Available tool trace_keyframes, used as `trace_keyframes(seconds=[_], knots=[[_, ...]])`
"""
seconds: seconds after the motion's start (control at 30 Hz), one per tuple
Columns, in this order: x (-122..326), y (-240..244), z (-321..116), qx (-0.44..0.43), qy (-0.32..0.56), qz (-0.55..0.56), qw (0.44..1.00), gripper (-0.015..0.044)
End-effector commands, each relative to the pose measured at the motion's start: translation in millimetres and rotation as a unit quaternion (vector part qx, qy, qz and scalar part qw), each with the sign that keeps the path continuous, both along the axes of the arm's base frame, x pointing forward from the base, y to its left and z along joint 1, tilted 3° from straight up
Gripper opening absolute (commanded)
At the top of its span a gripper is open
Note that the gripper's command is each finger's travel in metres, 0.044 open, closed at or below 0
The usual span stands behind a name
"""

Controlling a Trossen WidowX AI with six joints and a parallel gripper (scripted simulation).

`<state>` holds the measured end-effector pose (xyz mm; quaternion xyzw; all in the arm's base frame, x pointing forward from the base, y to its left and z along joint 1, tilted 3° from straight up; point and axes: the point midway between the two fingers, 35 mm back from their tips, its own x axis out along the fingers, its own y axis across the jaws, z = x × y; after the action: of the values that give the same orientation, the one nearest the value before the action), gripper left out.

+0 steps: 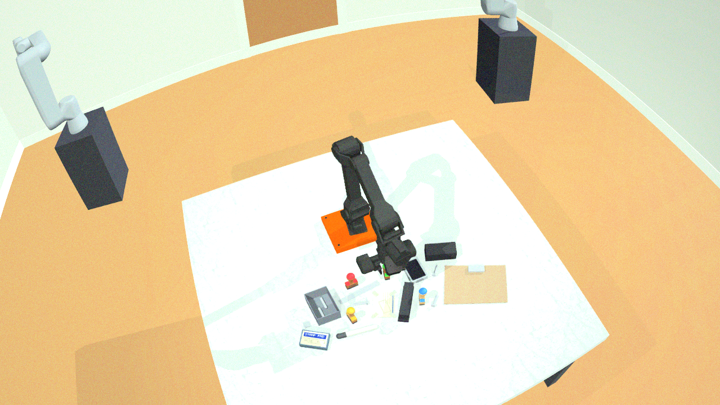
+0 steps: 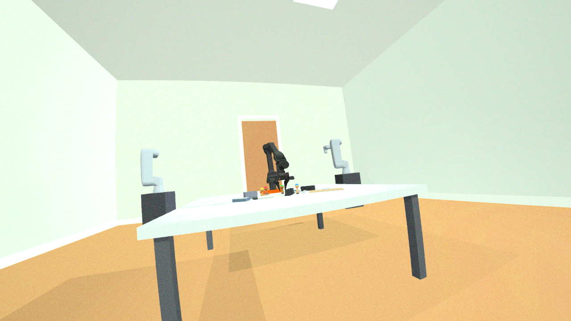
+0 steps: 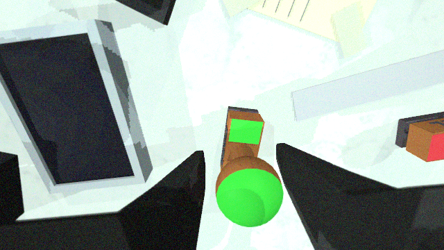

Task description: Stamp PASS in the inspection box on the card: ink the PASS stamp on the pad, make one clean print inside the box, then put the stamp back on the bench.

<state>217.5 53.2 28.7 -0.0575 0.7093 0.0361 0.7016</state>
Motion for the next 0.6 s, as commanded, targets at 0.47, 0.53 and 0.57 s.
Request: trace_keyframes(seconds=[0.47,0.53,0.57], knots=[[0.5,0.2,2.1,0.0,0.0,0.0,1.0,0.0],[0.6,0.3,3.1,0.0,0.0,0.0,1.0,0.0],[0.7,0.3,3.5,0.0,0.0,0.0,1.0,0.0]])
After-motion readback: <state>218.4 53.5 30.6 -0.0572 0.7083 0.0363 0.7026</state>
